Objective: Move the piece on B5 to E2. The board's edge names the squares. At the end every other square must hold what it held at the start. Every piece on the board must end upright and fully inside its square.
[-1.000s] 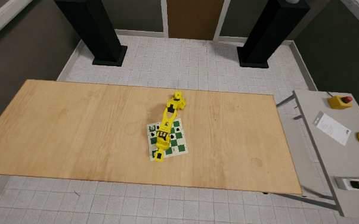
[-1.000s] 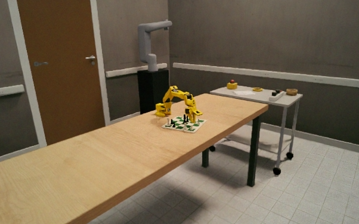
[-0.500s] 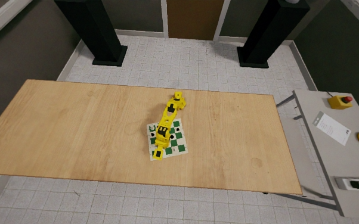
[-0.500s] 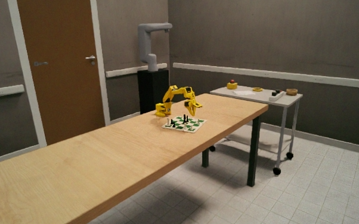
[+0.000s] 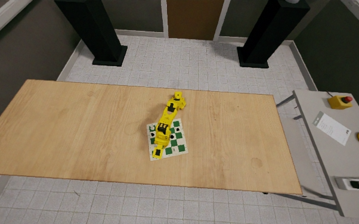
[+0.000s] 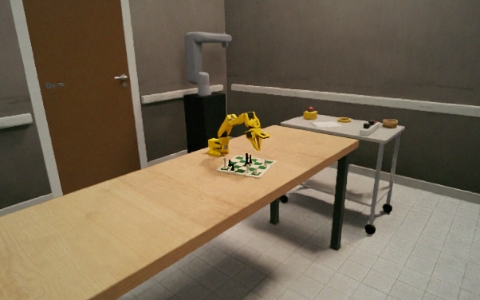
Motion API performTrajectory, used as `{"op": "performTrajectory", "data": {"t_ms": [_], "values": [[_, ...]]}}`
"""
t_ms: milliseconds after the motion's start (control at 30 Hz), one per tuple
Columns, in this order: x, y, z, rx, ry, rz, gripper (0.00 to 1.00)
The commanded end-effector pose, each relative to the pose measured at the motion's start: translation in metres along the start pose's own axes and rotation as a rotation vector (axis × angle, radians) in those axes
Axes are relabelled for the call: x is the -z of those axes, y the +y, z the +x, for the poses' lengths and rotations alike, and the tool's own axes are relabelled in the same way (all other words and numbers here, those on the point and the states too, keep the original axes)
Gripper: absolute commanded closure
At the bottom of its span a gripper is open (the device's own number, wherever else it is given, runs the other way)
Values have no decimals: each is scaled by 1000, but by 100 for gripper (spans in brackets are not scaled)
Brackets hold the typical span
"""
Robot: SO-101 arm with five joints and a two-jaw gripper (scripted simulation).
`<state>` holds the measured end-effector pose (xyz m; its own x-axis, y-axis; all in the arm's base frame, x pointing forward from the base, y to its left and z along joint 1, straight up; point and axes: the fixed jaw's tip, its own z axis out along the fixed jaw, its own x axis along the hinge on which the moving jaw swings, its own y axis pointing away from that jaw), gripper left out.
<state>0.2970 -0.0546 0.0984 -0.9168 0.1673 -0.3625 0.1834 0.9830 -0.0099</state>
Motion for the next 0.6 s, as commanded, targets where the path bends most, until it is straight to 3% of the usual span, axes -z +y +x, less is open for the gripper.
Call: {"op": "performTrajectory", "data": {"t_ms": [0,367,567], "values": [[4,0,-2,-7,-20,0,99],[-4,-41,0,-145,-148,59,91],[-5,-50,5,-177,-178,75,89]]}}
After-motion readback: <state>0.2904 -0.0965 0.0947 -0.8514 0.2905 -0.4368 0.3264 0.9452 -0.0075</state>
